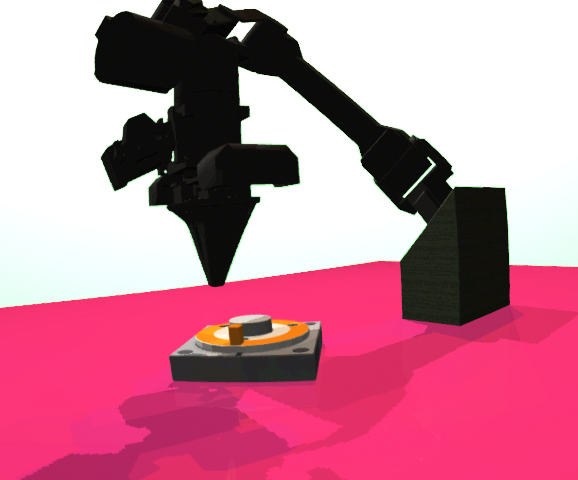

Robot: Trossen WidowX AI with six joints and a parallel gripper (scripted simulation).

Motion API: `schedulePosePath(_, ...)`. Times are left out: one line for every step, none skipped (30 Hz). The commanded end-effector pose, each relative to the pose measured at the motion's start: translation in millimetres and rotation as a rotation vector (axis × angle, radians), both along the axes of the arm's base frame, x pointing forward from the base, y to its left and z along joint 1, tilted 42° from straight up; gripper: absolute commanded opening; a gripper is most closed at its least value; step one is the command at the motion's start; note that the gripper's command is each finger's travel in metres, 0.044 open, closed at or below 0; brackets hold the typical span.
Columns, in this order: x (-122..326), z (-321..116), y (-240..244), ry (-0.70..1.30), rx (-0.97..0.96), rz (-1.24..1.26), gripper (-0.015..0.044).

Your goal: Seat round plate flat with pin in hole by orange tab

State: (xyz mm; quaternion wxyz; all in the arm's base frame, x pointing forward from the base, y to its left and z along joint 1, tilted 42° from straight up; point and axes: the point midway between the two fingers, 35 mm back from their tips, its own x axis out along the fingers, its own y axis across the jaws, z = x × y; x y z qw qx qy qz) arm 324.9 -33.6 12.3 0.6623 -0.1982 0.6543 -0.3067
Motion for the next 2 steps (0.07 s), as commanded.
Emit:
schedulePosePath(0.1, -0.1, -0.1, 0.002, 0.0, 0.003, 0.0)
schedulePosePath(0.1, -0.1, -0.1, 0.002, 0.0, 0.003, 0.0)
